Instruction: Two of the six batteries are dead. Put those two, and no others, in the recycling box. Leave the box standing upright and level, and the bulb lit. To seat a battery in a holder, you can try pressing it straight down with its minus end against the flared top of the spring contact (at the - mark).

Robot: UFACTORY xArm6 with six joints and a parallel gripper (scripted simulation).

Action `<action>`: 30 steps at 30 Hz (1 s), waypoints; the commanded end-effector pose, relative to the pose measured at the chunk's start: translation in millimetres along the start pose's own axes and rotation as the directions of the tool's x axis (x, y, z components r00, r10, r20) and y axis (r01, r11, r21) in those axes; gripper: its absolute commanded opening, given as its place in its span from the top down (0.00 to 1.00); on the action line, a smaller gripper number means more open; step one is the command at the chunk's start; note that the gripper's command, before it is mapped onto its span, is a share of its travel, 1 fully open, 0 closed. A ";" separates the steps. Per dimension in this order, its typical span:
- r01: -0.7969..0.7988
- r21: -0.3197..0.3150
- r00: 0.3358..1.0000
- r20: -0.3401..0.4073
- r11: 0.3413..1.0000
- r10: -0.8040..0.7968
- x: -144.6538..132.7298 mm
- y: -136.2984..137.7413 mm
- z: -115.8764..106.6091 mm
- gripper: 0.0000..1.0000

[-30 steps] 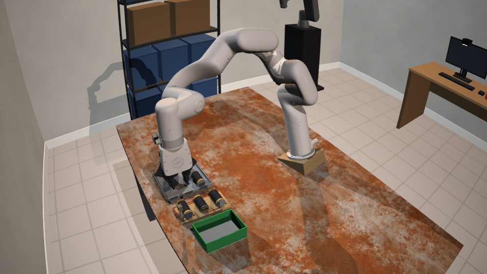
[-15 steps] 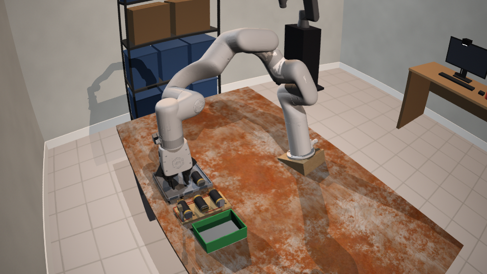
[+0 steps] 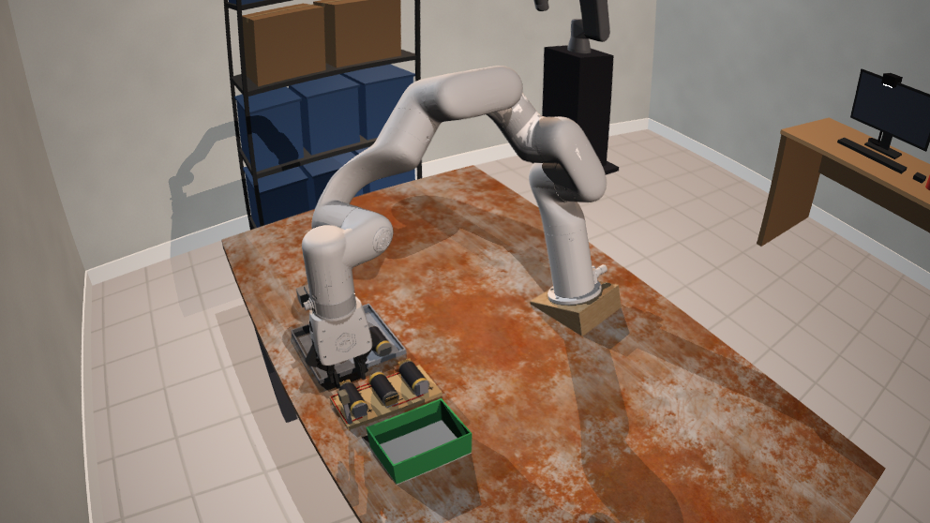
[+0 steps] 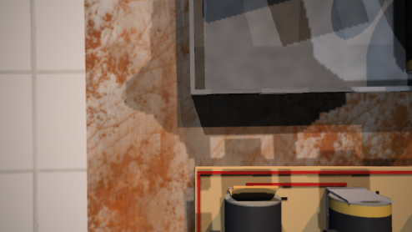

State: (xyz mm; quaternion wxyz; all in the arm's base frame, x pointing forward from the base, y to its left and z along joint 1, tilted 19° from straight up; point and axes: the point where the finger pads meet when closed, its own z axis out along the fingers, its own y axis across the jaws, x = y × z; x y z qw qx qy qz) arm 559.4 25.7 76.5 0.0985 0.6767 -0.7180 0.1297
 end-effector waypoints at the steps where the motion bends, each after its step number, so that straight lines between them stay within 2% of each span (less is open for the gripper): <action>1: -0.001 0.004 1.000 0.001 1.000 0.001 -0.2 -1.7 0.5 0.49; 23: -0.001 0.004 1.000 0.001 1.000 0.001 -0.3 -3.2 0.6 0.49; 30: -0.001 0.004 1.000 0.001 1.000 0.001 -0.3 -3.2 13.1 0.49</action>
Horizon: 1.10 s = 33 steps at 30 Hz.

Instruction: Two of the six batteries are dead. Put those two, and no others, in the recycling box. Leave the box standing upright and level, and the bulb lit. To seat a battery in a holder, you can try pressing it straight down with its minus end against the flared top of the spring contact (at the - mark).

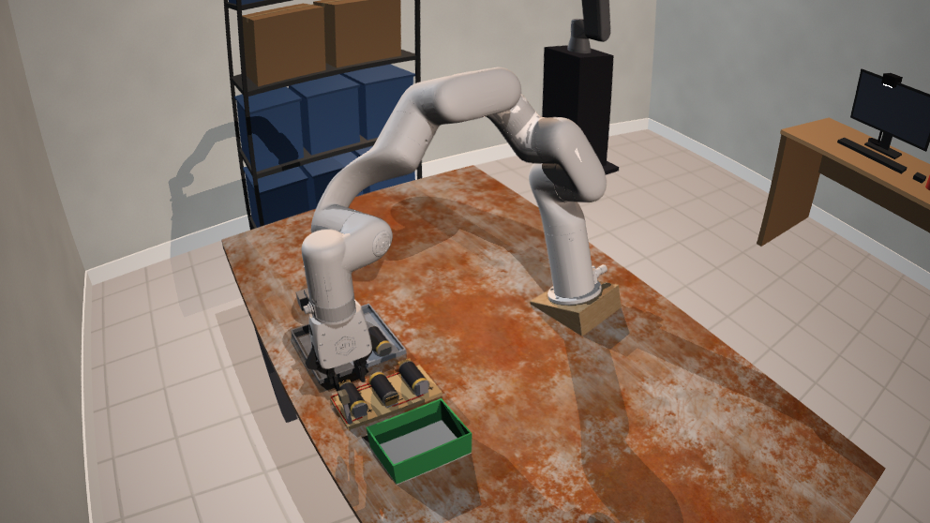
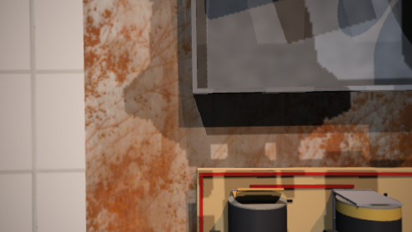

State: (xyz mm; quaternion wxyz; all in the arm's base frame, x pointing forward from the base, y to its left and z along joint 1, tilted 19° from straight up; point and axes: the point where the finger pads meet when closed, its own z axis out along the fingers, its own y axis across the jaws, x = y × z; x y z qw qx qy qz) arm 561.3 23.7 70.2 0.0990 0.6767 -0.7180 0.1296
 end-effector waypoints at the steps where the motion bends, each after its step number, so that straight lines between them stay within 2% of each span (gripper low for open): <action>1: -0.001 0.005 1.000 0.001 1.000 0.001 -0.1 -1.6 11.0 0.49; 6: -0.001 0.005 1.000 0.001 1.000 0.001 -0.1 -1.7 27.9 0.49; 29: -0.001 0.005 1.000 0.001 1.000 0.001 -0.1 -1.7 38.8 0.49; 30: -0.001 0.005 1.000 0.001 1.000 0.001 -0.1 -1.7 38.8 0.72; 33: -0.001 0.005 1.000 0.001 1.000 0.001 -0.1 -1.7 38.8 0.72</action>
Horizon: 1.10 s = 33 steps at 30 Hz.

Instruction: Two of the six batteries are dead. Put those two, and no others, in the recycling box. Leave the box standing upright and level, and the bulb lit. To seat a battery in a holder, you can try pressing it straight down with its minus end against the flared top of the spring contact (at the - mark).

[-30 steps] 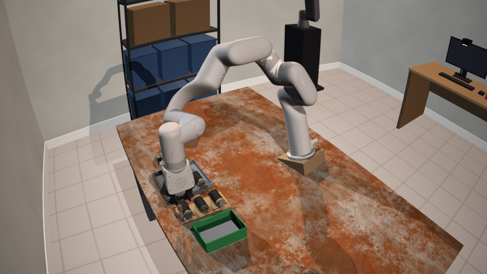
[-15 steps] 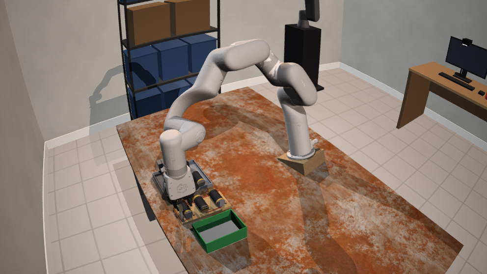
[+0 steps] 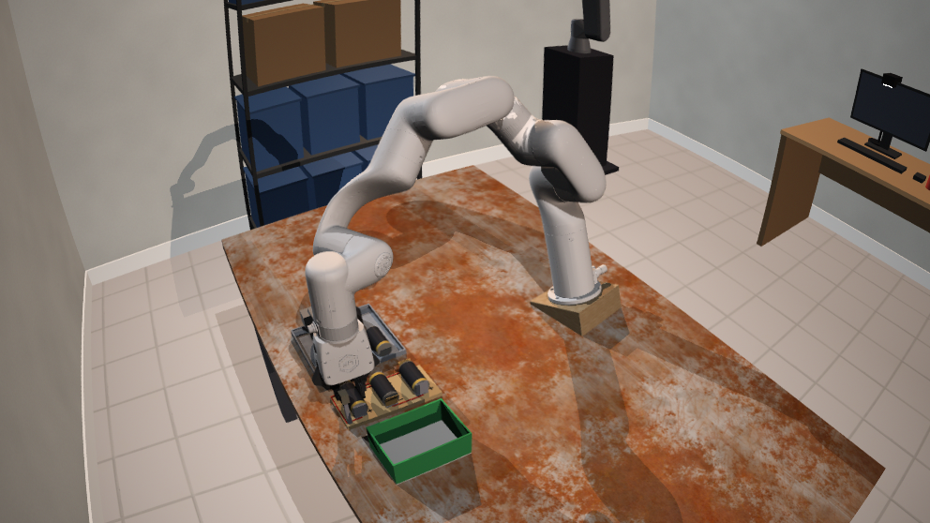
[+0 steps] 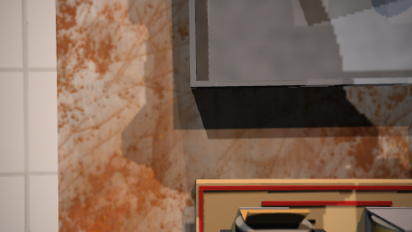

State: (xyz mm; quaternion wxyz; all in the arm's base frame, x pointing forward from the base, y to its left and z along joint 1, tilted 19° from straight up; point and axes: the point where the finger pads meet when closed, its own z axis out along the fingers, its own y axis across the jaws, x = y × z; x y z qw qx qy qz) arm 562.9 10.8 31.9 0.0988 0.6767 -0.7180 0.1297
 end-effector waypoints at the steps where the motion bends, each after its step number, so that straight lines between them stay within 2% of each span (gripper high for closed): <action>1: -0.001 0.004 1.000 0.001 1.000 0.001 -0.1 -1.5 -1.7 0.72; 33: -0.001 0.004 1.000 0.001 1.000 0.001 -0.1 -1.5 -5.8 0.72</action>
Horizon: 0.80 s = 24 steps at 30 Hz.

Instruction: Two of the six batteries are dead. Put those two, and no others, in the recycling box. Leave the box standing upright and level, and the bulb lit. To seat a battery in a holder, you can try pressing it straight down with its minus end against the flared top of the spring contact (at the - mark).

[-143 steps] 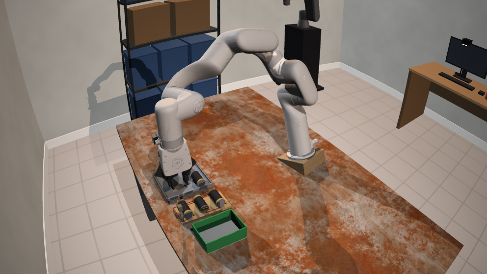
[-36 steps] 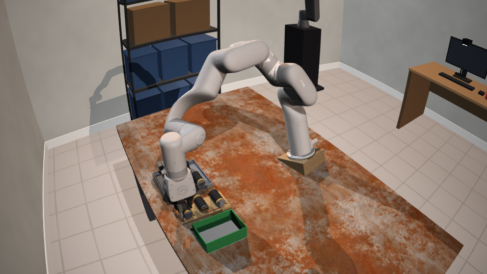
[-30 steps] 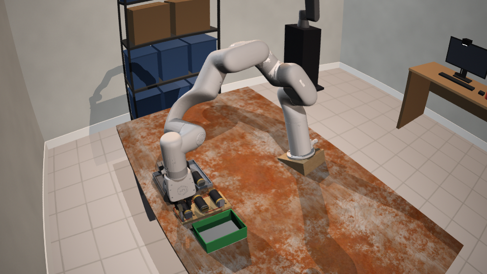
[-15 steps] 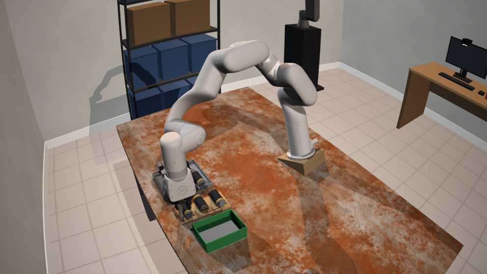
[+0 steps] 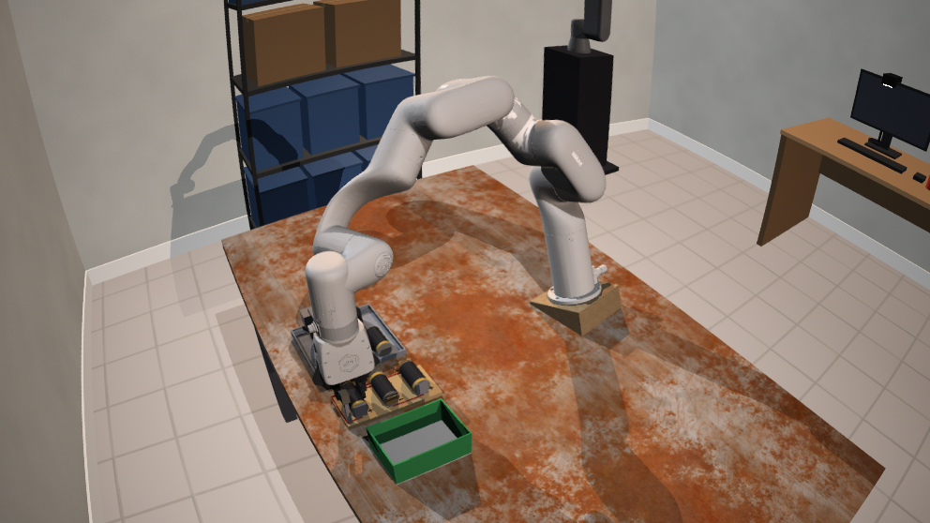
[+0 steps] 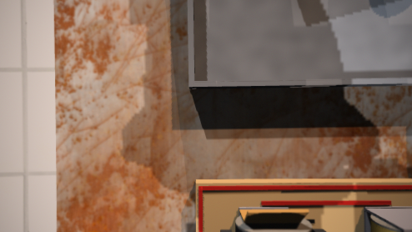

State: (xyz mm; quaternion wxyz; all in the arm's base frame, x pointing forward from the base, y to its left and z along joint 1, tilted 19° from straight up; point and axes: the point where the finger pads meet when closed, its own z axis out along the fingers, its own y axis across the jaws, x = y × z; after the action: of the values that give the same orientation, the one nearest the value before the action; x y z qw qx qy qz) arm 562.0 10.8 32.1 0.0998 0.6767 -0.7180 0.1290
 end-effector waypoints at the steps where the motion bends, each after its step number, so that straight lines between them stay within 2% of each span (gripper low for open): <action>1: -0.001 0.007 1.000 0.001 1.000 0.001 -0.1 -2.3 -8.7 0.72; 9: -0.001 0.007 1.000 0.001 1.000 0.001 -0.1 -2.1 -42.6 0.72; 19: -0.001 0.007 1.000 0.001 1.000 0.001 -0.1 -2.1 -47.3 0.72; 21: -0.001 0.007 1.000 0.001 1.000 0.001 -0.1 -1.9 -61.7 0.72; 24: -0.001 0.007 1.000 0.001 1.000 0.001 0.0 -1.7 -102.2 0.72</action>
State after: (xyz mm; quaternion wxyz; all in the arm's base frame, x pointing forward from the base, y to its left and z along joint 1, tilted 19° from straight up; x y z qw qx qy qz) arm 558.8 28.2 83.3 0.1020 0.6766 -0.7180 0.1277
